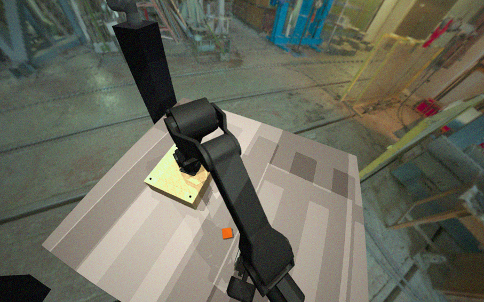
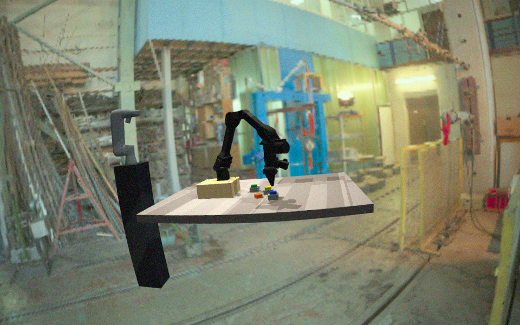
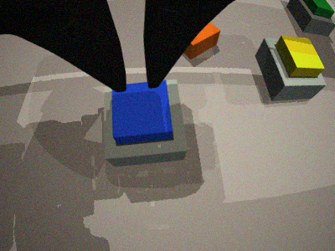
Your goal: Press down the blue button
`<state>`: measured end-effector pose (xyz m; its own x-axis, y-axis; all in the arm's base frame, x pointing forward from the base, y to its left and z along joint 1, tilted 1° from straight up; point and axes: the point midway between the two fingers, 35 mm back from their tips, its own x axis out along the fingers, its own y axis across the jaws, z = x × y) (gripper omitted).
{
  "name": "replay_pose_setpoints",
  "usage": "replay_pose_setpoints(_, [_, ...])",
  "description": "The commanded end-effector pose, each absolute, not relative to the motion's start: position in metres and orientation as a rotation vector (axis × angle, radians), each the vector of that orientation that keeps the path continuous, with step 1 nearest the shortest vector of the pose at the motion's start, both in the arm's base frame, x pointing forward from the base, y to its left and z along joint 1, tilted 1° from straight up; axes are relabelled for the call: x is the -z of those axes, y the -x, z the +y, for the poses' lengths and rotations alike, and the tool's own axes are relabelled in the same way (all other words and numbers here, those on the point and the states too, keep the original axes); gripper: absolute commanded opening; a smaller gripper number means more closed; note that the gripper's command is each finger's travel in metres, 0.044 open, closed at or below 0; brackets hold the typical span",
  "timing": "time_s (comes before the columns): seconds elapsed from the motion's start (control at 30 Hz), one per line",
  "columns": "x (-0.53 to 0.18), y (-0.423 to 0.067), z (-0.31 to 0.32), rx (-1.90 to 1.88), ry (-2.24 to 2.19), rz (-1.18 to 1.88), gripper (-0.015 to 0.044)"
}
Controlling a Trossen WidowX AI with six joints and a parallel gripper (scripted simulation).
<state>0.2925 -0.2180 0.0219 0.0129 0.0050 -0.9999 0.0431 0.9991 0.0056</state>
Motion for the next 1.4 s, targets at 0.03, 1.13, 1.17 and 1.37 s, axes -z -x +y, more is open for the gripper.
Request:
replay_pose_setpoints(0.03, [-0.021, -0.292, -0.219, 0.038, -0.039, 1.560, 0.0020])
replay_pose_setpoints(1.13, [0.014, -0.292, -0.219, 0.038, -0.039, 1.560, 0.0020])
replay_pose_setpoints(1.17, [0.014, -0.292, -0.219, 0.038, -0.039, 1.560, 0.0020])
replay_pose_setpoints(1.37, [0.014, -0.292, -0.219, 0.038, -0.039, 1.560, 0.0020])
